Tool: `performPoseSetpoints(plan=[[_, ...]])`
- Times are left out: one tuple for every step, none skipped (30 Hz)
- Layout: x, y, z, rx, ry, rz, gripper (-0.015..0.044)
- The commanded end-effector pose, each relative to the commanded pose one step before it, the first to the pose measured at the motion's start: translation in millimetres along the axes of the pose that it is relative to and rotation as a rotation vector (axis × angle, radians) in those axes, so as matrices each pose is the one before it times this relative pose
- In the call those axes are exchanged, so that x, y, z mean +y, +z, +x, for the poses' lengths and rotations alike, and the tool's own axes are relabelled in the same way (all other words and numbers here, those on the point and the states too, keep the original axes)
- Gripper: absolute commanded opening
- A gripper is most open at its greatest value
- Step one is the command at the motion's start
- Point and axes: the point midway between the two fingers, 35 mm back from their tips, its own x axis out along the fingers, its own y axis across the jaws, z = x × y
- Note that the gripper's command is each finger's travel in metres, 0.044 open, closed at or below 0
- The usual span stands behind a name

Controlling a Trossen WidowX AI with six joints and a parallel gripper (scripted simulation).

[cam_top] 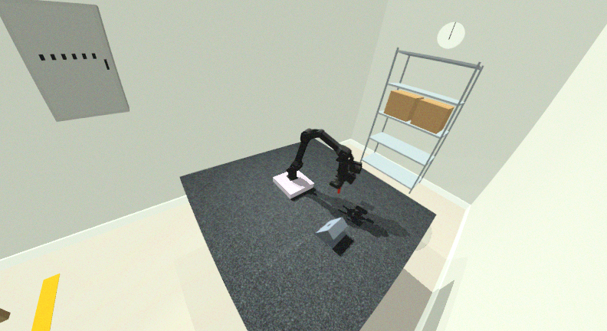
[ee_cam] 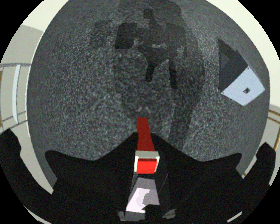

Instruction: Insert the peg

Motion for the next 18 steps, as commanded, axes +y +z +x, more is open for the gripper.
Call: performPoseSetpoints(plan=[[-4.41,0.83,1.36,-0.01363,0.01577,0.0034,0.0000],[-1.30,0.45,0.20,-0.00430,0.00255,0.0016,0.0000],[-1.30,0.45,0.20,-0.00433,0.00252,0.0016,0.0000],[-1.30,0.44,0.19,-0.00435,0.00248,0.0016,0.0000],[-1.31,0.44,0.18,-0.00437,0.00245,0.0015,0.0000],[-1.31,0.43,0.18,-0.00439,0.00242,0.0015,0.0000],[-1.31,0.43,0.17,-0.00441,0.00238,0.0015,0.0000],[-1.31,0.42,0.17,-0.00444,0.00235,0.0015,0.0000],[-1.32,0.42,0.16,-0.00446,0.00232,0.0015,0.0000],[-1.32,0.41,0.15,-0.00448,0.00228,0.0015,0.0000],[-1.32,0.41,0.15,-0.00450,0.00225,0.0015,0.0000],[-1.33,0.40,0.14,-0.00452,0.00221,0.0014,0.0000],[-1.33,0.40,0.14,-0.00454,0.00218,0.0014,0.0000],[-1.33,0.39,0.13,-0.00456,0.00215,0.0014,0.0000],[-1.33,0.39,0.12,-0.00458,0.00211,0.0014,0.0000],[-1.34,0.38,0.12,-0.00460,0.00208,0.0014,0.0000],[-1.34,0.38,0.11,-0.00462,0.00204,0.0014,0.0000],[-1.34,0.37,0.11,-0.00464,0.00201,0.0013,0.0000]])
